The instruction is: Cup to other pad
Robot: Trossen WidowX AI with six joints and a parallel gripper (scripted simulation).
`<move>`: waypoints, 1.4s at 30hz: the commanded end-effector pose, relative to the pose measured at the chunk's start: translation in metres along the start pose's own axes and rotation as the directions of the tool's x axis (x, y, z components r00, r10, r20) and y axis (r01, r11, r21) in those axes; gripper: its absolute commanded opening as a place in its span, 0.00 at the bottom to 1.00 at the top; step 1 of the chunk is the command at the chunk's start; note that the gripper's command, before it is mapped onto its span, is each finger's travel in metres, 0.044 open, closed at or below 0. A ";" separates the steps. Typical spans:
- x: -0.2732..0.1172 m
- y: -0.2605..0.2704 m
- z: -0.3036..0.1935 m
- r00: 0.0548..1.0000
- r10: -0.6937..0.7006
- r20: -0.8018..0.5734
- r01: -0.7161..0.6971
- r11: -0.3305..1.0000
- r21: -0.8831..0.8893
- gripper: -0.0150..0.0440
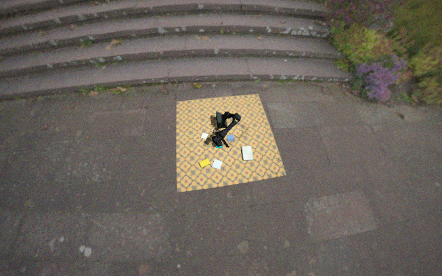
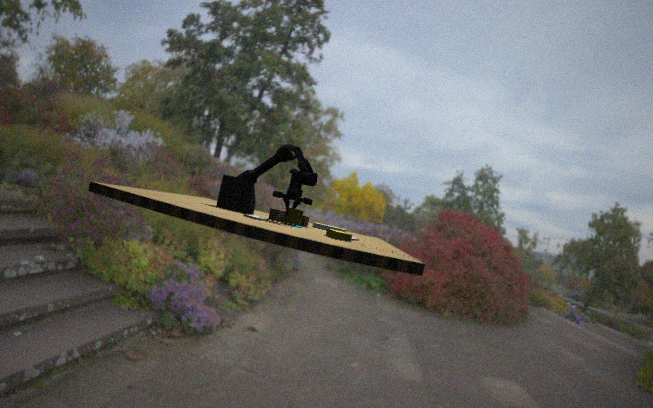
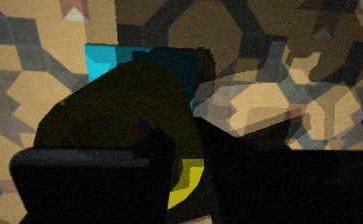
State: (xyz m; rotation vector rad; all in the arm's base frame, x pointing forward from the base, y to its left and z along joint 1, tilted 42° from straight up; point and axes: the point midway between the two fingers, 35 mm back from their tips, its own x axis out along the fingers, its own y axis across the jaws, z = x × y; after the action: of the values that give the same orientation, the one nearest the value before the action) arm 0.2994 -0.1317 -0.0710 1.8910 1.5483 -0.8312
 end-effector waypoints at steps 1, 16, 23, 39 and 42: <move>-0.001 0.000 0.000 1.000 0.001 0.000 -0.001 1.000 0.000 0.25; -0.001 0.000 0.000 1.000 0.001 0.000 -0.001 1.000 0.000 0.50; -0.004 0.000 0.001 1.000 0.001 0.000 -0.001 1.000 0.001 0.50; -0.032 0.000 0.001 1.000 0.004 0.000 -0.004 1.000 0.005 0.50; -0.038 0.000 0.000 1.000 0.004 -0.001 -0.004 1.000 0.005 0.50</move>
State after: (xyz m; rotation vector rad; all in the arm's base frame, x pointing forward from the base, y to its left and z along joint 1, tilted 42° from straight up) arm 0.2937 -0.1493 -0.0490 1.9044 1.5539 -0.8350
